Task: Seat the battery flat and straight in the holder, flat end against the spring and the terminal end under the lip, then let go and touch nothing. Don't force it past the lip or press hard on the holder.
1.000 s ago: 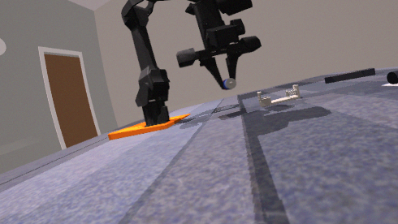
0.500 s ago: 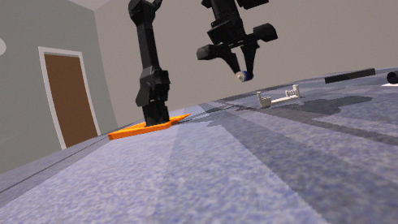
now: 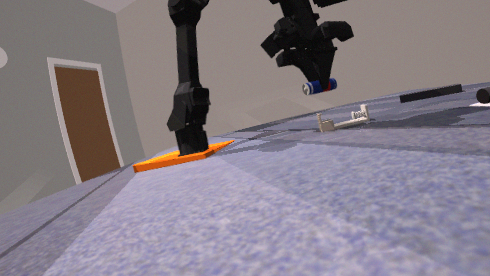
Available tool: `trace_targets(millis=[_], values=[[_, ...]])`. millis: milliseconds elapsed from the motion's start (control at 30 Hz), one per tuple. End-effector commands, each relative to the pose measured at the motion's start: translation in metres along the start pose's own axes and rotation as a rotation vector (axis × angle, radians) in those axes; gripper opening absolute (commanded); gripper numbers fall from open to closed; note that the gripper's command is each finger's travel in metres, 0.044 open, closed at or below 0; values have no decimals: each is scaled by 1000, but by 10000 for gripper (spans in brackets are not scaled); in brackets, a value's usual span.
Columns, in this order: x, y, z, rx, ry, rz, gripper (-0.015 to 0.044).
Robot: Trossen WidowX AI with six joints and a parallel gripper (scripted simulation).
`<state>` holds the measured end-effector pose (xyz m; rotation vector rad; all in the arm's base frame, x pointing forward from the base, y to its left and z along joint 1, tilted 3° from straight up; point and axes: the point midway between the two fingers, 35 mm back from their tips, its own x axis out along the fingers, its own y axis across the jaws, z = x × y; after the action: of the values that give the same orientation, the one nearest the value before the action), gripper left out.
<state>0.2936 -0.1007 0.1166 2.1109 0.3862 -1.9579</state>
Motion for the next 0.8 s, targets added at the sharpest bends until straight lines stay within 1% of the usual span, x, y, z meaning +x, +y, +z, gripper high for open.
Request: trace_targets(millis=[0, 267, 500, 767], values=[[-2, 2, -12, 182, 3, 2, 75], [-4, 3, -32, 513, 5, -1, 75], [-3, 3, -32, 524, 2, -2, 75], [16, 2, -30, 521, -118, -33, 75]])
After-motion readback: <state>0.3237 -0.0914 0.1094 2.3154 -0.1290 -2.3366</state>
